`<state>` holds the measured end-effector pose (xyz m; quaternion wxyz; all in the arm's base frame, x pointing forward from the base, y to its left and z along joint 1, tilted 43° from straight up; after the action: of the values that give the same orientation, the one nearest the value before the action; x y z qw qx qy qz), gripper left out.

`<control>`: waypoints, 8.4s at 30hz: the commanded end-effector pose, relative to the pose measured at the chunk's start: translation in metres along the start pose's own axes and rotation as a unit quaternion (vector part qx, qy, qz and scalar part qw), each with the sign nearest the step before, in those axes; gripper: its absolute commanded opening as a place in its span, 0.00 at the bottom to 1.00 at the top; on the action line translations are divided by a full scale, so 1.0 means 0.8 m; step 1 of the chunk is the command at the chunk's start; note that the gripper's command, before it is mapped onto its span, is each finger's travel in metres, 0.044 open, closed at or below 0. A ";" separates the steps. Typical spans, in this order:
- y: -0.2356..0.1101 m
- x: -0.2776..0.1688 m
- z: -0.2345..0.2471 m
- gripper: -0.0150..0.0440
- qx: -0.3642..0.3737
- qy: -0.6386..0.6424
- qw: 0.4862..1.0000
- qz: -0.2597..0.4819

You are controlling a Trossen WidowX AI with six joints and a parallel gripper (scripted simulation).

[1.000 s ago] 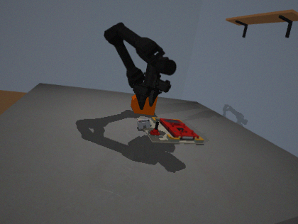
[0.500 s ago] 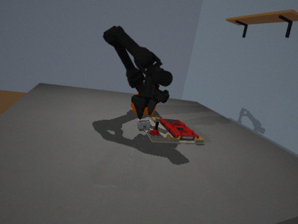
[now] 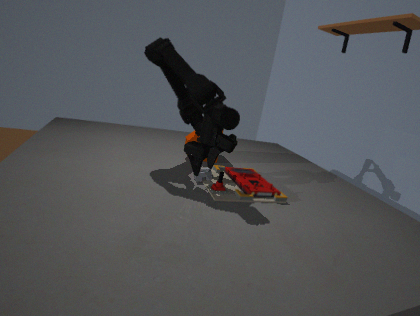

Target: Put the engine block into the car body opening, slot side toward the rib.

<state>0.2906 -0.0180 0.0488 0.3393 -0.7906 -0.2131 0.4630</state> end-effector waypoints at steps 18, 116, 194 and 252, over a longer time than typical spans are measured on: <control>0.019 0.000 0.002 0.68 0.000 -0.005 1.000 0.004; -0.049 -0.069 -0.007 0.25 0.001 -0.006 1.000 0.004; -0.006 -0.067 -0.011 1.00 0.000 -0.005 1.000 0.005; -0.026 -0.065 -0.009 1.00 -0.001 0.511 0.860 0.005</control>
<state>0.2715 -0.0408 0.0965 0.3965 -0.9166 -0.0265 0.0440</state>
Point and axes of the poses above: the point midway between the two fingers, 35 mm back from their tips, its own y axis out along the fingers, its own z axis across the jaws, x = y × z, the point moved 6 cm from there along -y, back along the fingers, and after that the axes turned 10 degrees about -y, right-handed, at the moved point
